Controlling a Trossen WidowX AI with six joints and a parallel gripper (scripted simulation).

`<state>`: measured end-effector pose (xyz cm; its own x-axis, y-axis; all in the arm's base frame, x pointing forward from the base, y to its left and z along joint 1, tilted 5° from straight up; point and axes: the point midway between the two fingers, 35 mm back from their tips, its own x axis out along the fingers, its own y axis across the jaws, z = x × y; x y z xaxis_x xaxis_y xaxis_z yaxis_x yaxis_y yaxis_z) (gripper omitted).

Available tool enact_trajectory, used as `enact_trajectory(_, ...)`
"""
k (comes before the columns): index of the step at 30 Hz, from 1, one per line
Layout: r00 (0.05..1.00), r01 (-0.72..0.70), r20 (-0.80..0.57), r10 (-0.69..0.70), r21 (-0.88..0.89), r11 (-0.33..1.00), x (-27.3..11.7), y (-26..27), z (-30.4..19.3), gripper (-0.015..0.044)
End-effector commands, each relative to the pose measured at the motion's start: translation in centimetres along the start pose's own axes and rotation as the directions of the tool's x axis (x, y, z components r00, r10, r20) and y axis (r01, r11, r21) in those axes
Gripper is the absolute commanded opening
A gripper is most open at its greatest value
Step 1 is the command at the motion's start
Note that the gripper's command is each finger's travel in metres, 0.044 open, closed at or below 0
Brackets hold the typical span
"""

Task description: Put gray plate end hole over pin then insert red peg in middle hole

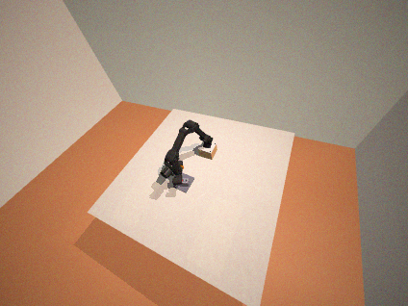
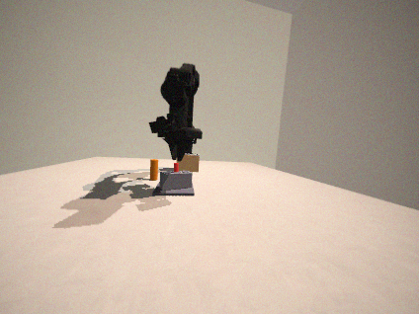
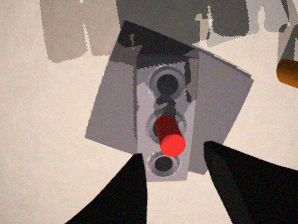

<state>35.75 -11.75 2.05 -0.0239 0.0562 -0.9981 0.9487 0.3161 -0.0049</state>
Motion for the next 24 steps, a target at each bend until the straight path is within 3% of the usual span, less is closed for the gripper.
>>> enact_trajectory(1,1.0,0.0,0.0,0.0,0.0,1.0,0.0,0.0,0.0,0.015)
enact_trajectory(24,1.0,0.005,0.002,-0.005,0.0,1.0,-1.1,0.0,-0.3,0.015)
